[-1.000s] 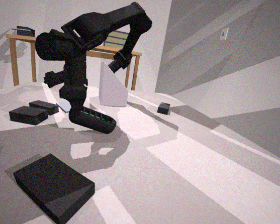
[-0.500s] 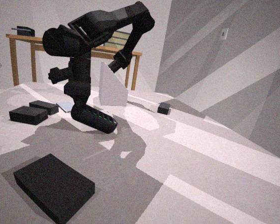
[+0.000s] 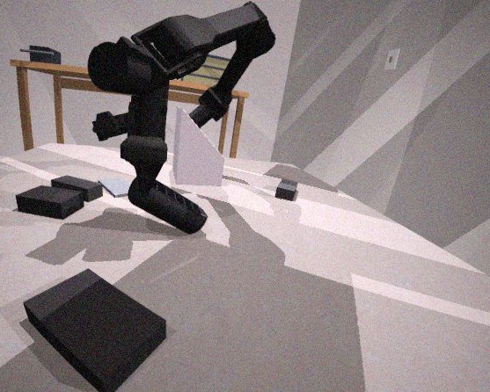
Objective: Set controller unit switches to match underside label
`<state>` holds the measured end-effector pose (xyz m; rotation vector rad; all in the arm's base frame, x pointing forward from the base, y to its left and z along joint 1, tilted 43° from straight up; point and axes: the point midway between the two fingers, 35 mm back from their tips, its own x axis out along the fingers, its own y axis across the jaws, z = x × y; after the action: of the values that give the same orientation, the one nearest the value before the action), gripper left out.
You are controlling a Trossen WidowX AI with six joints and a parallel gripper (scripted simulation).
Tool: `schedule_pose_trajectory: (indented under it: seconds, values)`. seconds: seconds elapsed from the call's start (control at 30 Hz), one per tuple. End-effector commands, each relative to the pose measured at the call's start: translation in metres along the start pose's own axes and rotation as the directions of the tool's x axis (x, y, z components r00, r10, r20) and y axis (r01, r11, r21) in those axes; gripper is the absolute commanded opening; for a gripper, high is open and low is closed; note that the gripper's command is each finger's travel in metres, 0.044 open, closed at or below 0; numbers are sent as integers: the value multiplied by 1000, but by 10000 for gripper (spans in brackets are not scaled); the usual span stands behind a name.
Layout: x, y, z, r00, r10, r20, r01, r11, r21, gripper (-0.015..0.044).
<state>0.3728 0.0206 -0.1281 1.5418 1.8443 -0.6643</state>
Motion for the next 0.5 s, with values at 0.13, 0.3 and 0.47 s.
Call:
schedule_pose_trajectory:
  seconds: [0.13,0.3,0.47]
  values:
    - [-5,1,-6,1000,3,14,-3,1000,3,335]
    - [-7,1,-10,1000,3,24,-3,1000,3,335]
    - [-9,1,-13,999,3,35,-3,1000,3,335]
